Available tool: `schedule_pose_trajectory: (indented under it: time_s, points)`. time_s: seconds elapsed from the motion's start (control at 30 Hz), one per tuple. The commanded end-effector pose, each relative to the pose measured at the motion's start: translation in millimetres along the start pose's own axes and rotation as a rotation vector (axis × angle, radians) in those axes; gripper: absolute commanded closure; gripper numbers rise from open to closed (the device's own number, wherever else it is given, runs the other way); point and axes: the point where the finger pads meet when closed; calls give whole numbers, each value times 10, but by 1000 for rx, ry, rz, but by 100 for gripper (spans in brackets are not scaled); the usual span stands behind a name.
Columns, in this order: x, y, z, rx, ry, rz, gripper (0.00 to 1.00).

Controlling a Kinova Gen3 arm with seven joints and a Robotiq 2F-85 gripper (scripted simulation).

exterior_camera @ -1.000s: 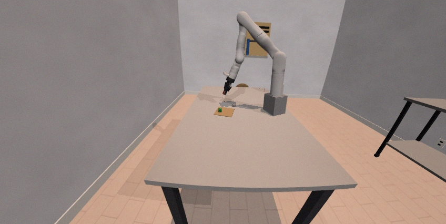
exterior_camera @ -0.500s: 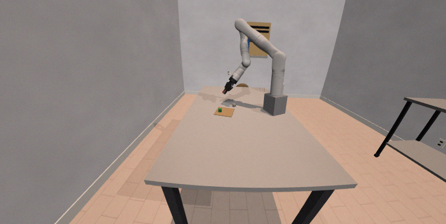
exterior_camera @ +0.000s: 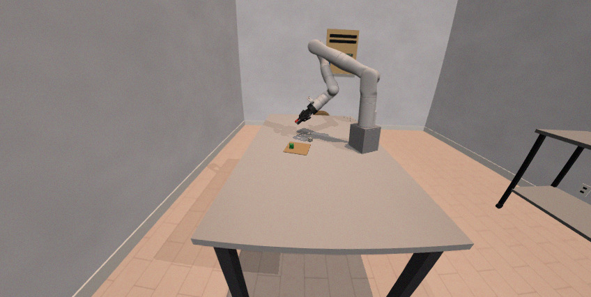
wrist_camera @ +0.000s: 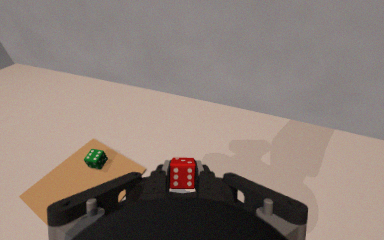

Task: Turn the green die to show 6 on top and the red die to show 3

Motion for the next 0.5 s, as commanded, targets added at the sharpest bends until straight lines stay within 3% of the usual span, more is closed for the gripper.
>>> schedule_pose_trajectory:
  time_s: [0.0, 0.47]
  points:
    - [-2, 193, -20, -36, -3, 9, 79]
    - [0, 211, -27, -36, 3, 177, 79]
Point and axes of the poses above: the point where the finger pads meet when closed, its own x axis back along the fingers, its own z axis across the jaws, y = z × x, and after that the axes turned 1 degree about x, right-handed
